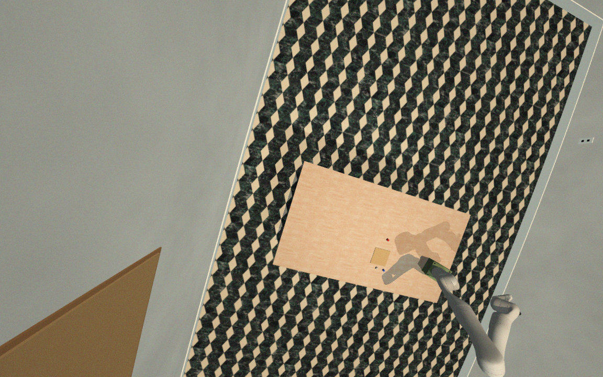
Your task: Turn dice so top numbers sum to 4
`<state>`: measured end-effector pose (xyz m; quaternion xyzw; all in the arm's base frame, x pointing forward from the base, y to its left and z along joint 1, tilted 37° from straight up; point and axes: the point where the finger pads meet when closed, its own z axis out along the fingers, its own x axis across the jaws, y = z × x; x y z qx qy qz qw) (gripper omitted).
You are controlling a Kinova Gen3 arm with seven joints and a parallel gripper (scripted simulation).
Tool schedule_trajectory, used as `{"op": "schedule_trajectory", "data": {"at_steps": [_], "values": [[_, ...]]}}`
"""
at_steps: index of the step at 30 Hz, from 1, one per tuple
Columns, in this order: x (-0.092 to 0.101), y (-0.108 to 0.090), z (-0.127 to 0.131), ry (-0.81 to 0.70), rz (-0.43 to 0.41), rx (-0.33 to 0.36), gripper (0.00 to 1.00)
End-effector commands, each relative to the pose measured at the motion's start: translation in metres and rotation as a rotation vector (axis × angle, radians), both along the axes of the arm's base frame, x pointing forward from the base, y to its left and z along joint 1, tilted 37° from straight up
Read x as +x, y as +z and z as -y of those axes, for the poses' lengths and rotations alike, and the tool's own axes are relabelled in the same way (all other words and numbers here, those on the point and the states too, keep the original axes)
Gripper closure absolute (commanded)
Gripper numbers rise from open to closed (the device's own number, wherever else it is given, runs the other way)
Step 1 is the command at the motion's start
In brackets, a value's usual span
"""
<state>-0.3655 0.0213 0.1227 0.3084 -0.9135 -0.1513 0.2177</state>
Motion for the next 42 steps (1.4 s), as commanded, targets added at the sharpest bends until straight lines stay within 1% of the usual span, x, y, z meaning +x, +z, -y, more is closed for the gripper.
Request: {"op": "schedule_trajectory", "data": {"at_steps": [1, 3, 4, 9, 10, 13, 15, 17, 23, 27, 30, 32, 37, 42], "values": [[-0.005, -0.002, 0.051, 0.134, 0.001, -0.019, 0.00], [-0.003, 0.000, 0.082, 0.225, -0.002, -0.032, 0.00], [-0.003, 0.000, 0.082, 0.225, -0.002, -0.032, 0.00], [0.012, 0.006, 0.158, 0.451, -0.011, -0.061, 0.00], [0.012, 0.006, 0.158, 0.451, -0.011, -0.061, 0.00], [0.027, 0.011, 0.201, 0.585, -0.018, -0.076, 0.00], [0.027, 0.011, 0.201, 0.585, -0.018, -0.076, 0.00], [0.040, 0.015, 0.228, 0.674, -0.023, -0.085, 0.00], [0.090, 0.027, 0.300, 0.936, -0.041, -0.109, 0.00], [0.131, 0.036, 0.340, 1.108, -0.054, -0.122, 0.00], [0.164, 0.042, 0.365, 1.234, -0.065, -0.130, 0.00], [0.164, 0.042, 0.365, 1.234, -0.065, -0.130, 0.00], [0.223, 0.052, 0.396, 1.439, -0.084, -0.139, 0.00], [0.284, 0.061, 0.416, 1.637, -0.104, -0.145, 0.00]]}}
